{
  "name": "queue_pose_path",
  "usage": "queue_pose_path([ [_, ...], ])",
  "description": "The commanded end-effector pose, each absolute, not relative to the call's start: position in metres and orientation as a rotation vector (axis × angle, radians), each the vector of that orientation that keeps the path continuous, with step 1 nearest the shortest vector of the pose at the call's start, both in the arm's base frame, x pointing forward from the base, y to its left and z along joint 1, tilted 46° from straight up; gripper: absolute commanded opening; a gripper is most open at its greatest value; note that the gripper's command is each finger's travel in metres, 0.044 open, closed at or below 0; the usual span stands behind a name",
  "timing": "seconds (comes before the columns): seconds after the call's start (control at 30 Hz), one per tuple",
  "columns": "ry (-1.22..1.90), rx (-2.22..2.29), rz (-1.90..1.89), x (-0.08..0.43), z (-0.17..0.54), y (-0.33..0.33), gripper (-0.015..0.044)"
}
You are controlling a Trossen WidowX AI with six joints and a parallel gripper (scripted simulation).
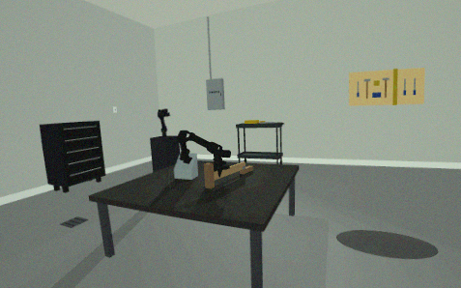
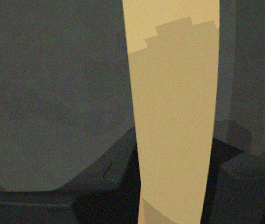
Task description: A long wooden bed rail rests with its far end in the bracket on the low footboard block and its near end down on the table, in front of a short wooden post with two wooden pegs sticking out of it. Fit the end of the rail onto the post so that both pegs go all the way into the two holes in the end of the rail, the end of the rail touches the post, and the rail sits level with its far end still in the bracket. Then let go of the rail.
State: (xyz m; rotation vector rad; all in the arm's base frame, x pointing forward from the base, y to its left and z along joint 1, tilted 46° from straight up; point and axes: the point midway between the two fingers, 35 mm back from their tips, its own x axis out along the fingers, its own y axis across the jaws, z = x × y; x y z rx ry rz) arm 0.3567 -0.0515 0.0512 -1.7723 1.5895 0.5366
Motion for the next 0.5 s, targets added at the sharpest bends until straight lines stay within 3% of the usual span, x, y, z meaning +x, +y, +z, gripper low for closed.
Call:
queue_pose_path([
  [0.0,1.590,-1.780,0.527,0.3566,0.0555,-0.0532,0.0000],
  [0.47,1.590,-1.780,0.527,0.3573,0.0515,-0.0513,0.0000],
])
